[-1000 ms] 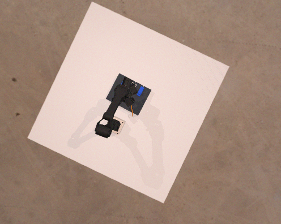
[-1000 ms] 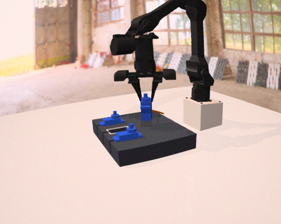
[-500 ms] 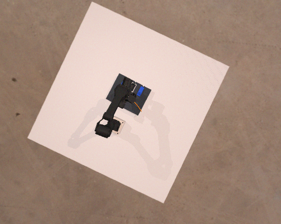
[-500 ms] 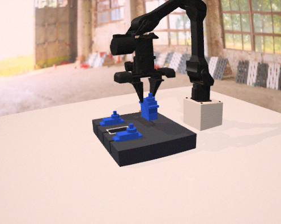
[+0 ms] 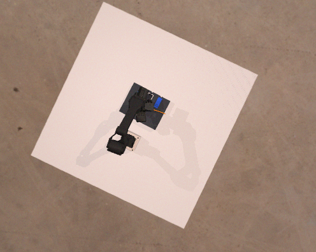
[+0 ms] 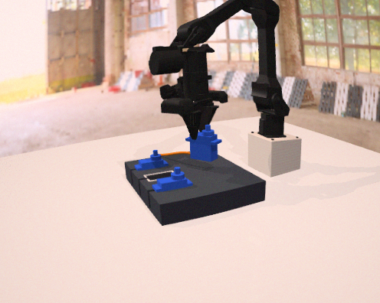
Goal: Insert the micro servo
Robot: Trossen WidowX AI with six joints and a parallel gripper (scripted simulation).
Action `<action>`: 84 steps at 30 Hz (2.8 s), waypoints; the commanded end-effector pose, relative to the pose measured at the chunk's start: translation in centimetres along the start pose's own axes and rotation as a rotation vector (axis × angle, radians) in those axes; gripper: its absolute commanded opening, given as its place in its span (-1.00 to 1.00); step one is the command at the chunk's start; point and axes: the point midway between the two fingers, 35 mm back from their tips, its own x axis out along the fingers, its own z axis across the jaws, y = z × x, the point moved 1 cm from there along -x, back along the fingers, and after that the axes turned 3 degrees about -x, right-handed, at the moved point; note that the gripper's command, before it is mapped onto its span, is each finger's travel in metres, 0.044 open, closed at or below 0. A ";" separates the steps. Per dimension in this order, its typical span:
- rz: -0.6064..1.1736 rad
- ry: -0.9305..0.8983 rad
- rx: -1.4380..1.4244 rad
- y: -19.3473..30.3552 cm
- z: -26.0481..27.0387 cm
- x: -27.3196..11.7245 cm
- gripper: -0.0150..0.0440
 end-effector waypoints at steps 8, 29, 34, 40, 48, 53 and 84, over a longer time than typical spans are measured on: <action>0.001 -0.005 -0.358 0.0 0.1 -0.1 -0.49; -0.001 -0.006 -1.032 0.0 0.1 -0.1 -0.49; -0.001 -0.006 -1.032 -0.1 0.3 -0.1 -0.49; -0.002 -0.007 -1.032 -1.2 1.9 -0.2 -0.49; -0.005 -0.008 -1.032 -2.9 4.5 -0.2 -0.49; -0.007 -0.009 -1.032 -4.0 6.1 -0.3 -0.49; -0.010 -0.010 -1.032 -6.1 9.2 1.7 -0.49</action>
